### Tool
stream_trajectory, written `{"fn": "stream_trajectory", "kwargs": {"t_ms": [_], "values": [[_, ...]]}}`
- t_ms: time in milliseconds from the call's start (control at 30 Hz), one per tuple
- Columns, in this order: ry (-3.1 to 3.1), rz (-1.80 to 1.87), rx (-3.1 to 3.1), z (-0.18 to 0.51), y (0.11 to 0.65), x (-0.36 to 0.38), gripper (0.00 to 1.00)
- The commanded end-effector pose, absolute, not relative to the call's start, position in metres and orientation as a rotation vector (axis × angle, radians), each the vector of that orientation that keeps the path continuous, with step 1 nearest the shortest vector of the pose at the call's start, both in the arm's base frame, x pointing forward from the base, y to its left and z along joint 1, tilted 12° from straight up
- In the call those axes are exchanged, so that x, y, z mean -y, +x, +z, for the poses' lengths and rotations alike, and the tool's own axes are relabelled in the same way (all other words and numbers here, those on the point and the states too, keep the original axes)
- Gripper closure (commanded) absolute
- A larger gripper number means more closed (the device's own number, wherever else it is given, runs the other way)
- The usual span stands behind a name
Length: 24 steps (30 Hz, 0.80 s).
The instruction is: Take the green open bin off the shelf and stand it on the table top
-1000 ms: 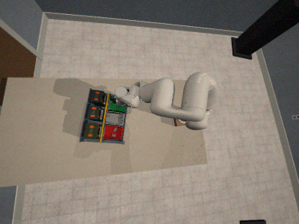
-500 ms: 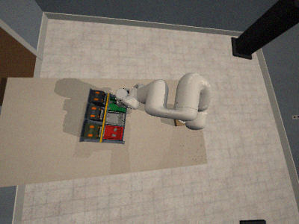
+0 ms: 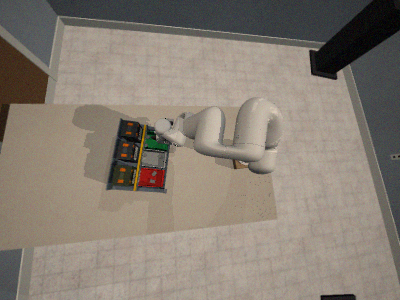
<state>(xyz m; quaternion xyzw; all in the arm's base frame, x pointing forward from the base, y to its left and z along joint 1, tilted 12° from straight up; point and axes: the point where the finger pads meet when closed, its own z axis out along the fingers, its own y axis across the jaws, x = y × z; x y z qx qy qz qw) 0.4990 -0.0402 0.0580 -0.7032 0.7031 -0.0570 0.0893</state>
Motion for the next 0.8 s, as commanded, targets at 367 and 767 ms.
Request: {"fn": "stream_trajectory", "kwargs": {"t_ms": [367, 767], "values": [[-2.09, -0.174, -2.089, 0.0645, 0.4994, 0.0406, 0.0], [-2.09, -0.174, -2.089, 0.0671, 0.499, 0.0408, 0.0]]}}
